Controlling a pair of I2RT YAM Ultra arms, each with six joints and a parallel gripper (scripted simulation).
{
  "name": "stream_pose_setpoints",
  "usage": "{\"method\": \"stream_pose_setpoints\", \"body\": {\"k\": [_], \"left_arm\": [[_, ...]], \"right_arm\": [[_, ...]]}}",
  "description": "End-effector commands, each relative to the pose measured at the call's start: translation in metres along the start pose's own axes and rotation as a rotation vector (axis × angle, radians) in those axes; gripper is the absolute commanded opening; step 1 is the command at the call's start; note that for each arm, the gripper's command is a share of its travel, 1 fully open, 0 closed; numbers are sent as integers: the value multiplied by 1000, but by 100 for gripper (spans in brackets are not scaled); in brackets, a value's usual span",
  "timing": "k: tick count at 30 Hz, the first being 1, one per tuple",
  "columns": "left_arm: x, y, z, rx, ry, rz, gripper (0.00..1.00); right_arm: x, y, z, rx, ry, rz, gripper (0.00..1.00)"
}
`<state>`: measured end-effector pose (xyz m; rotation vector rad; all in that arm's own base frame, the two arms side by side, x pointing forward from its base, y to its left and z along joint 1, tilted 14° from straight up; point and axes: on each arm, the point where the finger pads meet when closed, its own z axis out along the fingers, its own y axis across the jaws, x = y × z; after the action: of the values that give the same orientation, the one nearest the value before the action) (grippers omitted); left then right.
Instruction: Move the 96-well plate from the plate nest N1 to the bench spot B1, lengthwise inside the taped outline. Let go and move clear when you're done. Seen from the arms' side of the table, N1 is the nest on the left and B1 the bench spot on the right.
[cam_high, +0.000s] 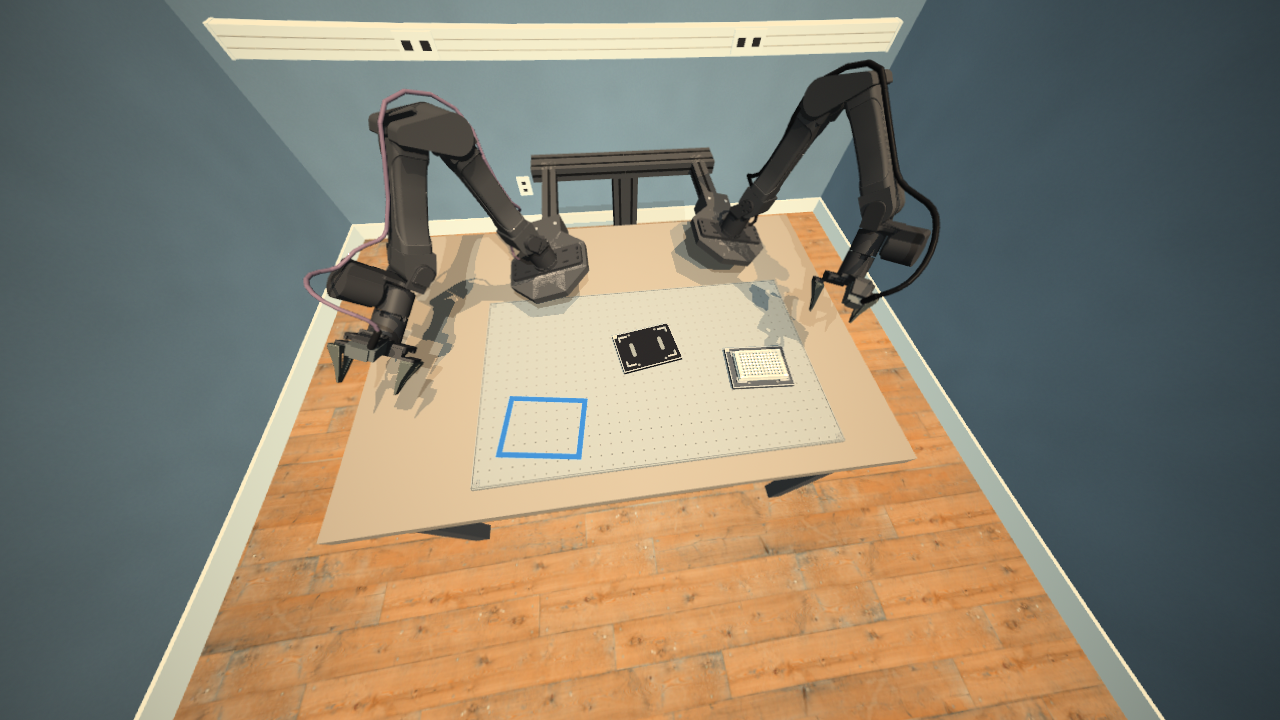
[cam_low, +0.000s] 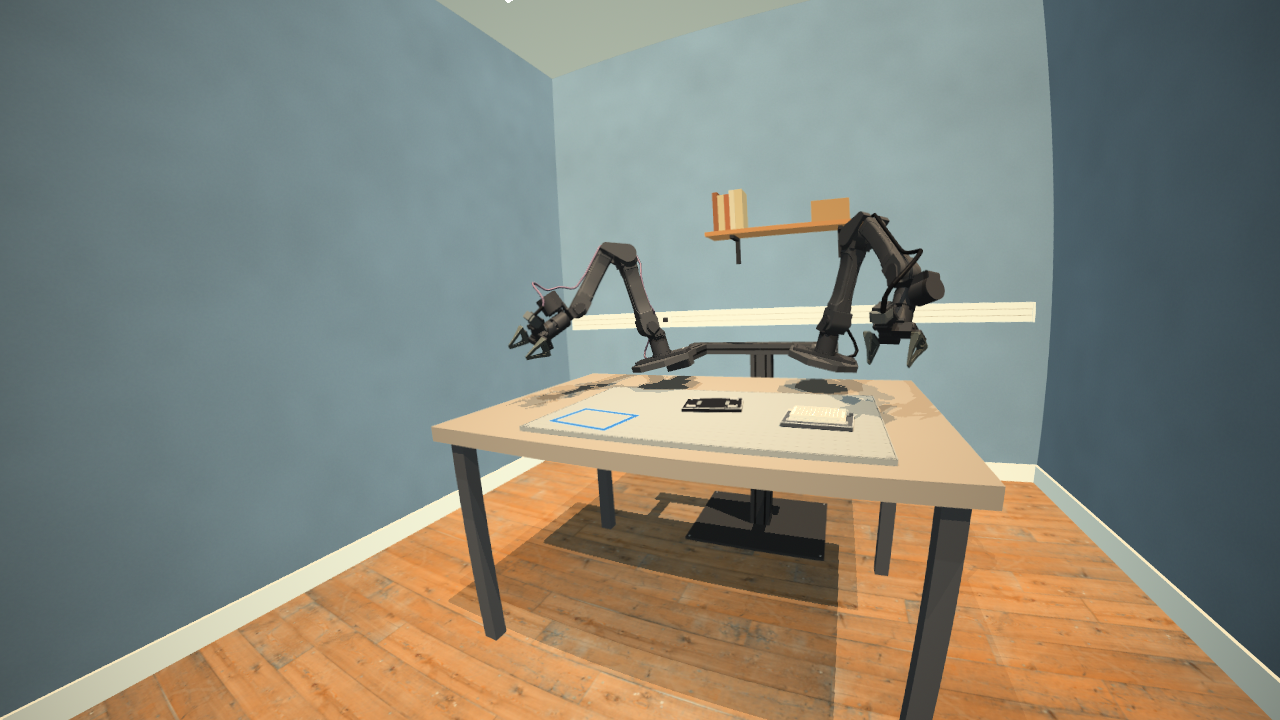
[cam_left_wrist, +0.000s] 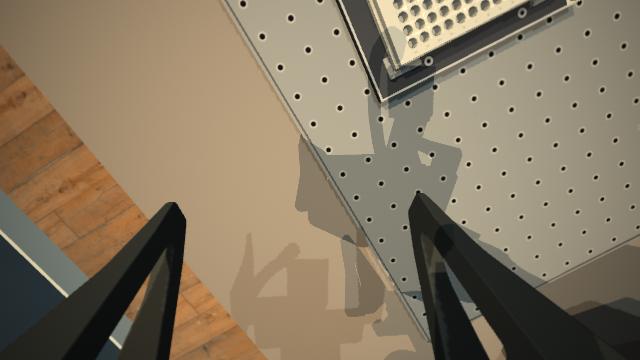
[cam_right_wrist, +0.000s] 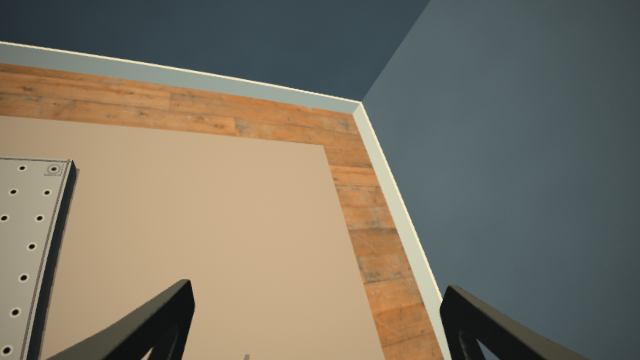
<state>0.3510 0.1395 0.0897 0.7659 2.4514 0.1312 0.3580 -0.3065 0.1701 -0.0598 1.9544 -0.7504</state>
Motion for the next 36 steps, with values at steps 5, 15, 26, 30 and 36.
{"method": "stream_pose_setpoints", "body": {"k": [5,15,26,30,36], "left_arm": [[-38,-8,12,-231,-136,-140,100],[-58,-53,47,-352,-223,-286,100],[-71,-84,70,-423,-273,-368,100],[-73,-98,80,-430,-276,-378,100],[-75,-112,90,-416,-267,-367,100]], "right_arm": [[-48,103,-4,-190,-24,59,100],[-112,280,-71,-534,-79,37,100],[-124,406,-188,-825,-93,-33,100],[-117,444,-247,-942,-104,-83,100],[-96,484,-340,-1121,-137,-183,100]]}}
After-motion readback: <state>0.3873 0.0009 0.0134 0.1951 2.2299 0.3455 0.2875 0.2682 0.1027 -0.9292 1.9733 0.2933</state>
